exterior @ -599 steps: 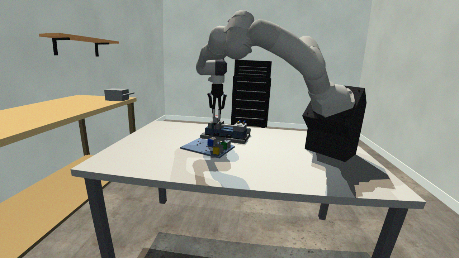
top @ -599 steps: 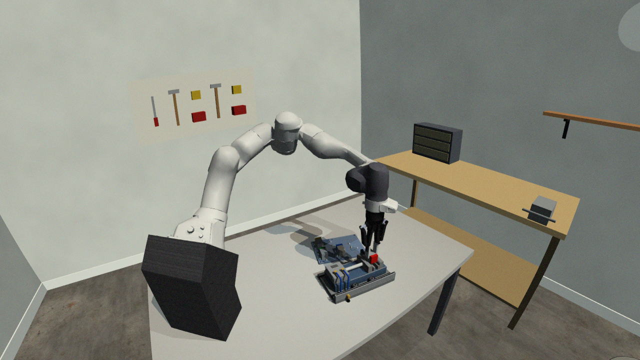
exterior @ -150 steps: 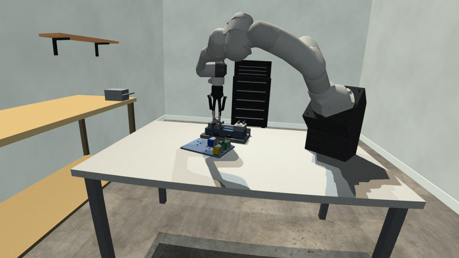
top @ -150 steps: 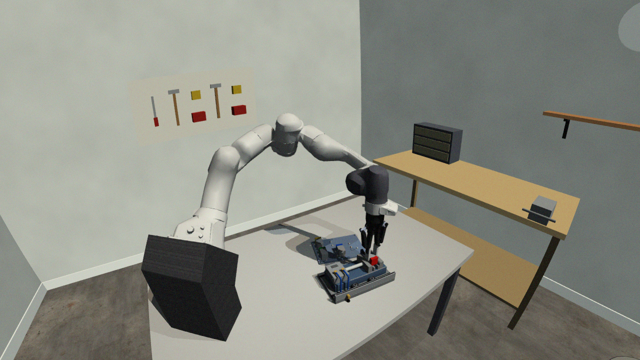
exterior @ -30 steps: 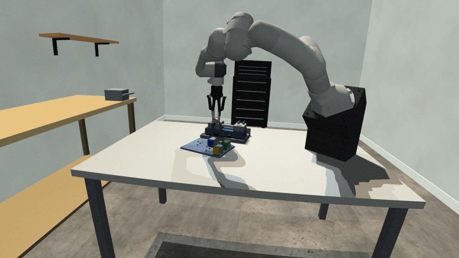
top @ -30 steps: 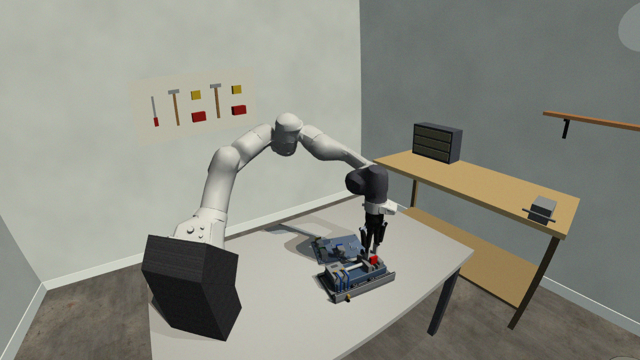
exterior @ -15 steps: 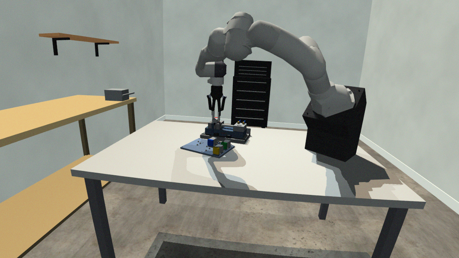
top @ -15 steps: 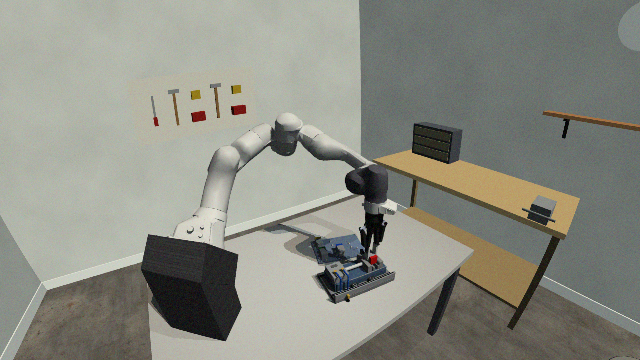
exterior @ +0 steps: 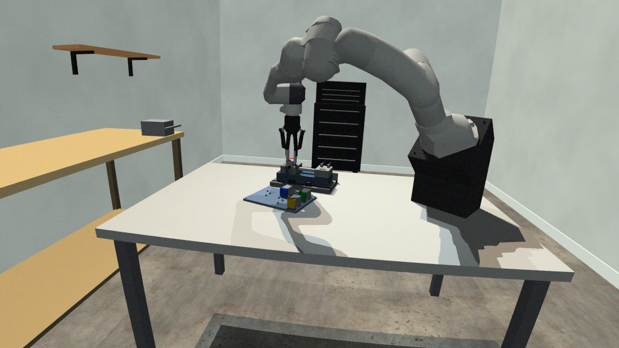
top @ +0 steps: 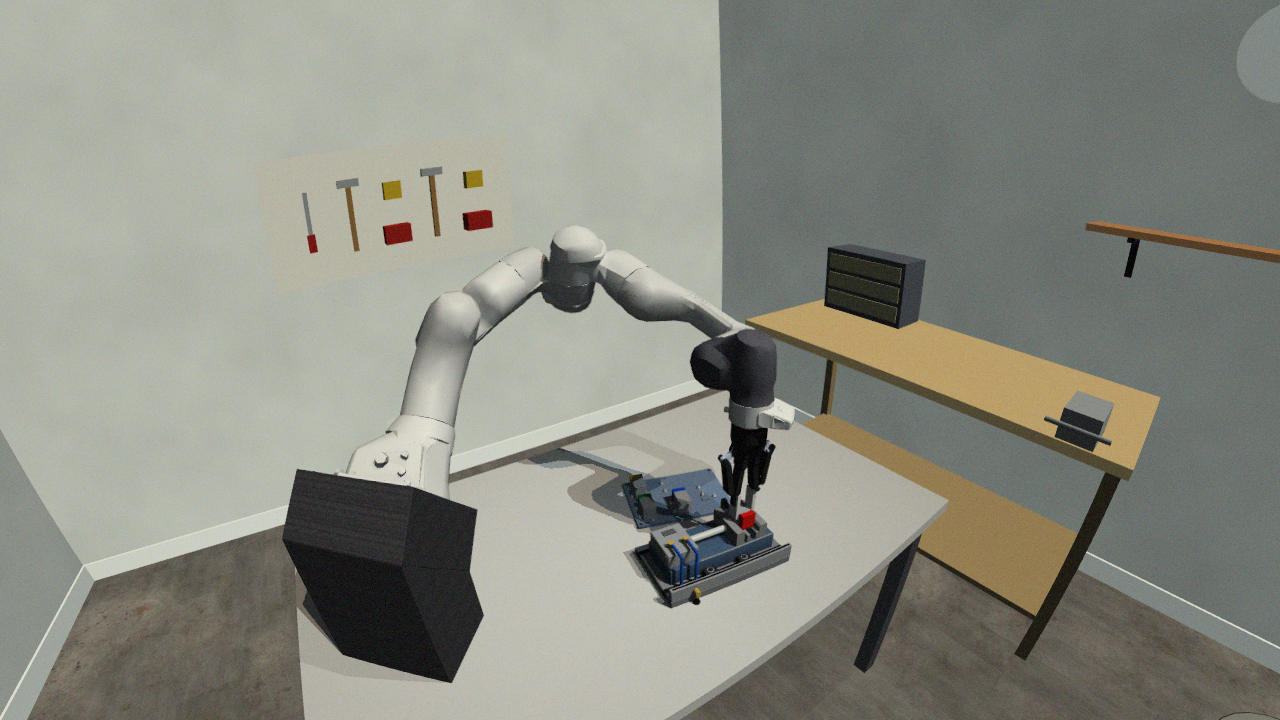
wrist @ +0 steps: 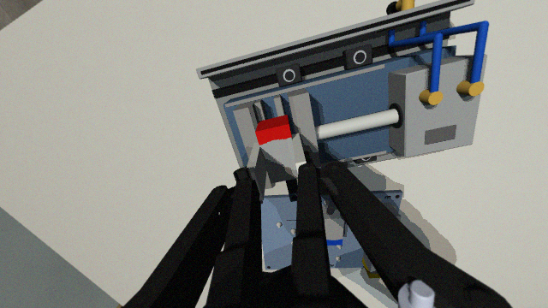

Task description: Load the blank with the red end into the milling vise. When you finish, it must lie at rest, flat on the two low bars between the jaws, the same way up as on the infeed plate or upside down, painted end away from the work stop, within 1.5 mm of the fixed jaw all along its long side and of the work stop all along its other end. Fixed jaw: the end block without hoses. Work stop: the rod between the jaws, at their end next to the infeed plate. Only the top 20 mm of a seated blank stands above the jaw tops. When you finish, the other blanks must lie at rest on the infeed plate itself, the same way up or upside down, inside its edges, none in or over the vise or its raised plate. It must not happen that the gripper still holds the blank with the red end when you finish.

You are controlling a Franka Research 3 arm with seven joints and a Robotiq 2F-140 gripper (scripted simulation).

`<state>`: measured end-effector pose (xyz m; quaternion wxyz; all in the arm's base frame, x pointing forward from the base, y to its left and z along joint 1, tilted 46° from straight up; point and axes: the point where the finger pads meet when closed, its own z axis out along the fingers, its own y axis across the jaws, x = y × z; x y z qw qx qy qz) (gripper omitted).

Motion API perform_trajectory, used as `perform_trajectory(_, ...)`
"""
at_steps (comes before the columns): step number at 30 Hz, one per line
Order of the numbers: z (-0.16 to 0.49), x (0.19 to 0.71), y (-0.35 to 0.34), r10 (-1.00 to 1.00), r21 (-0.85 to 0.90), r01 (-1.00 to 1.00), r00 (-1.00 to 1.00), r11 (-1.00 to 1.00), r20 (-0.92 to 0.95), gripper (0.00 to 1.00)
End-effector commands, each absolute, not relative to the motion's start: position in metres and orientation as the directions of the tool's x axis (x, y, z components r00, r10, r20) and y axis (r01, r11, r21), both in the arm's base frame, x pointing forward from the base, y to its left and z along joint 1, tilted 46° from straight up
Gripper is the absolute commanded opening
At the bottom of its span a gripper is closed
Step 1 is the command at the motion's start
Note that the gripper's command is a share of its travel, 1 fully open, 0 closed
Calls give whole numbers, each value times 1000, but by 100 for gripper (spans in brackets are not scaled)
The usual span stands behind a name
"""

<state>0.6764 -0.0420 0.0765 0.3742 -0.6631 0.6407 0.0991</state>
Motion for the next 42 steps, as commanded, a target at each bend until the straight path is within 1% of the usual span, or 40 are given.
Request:
perform_trajectory(1, 80, 678, -45, -775, -369, -923, 155, 107, -612, 0)
perform_trajectory(42, 75, 677, -41, -775, -369, -923, 155, 107, -612, 0)
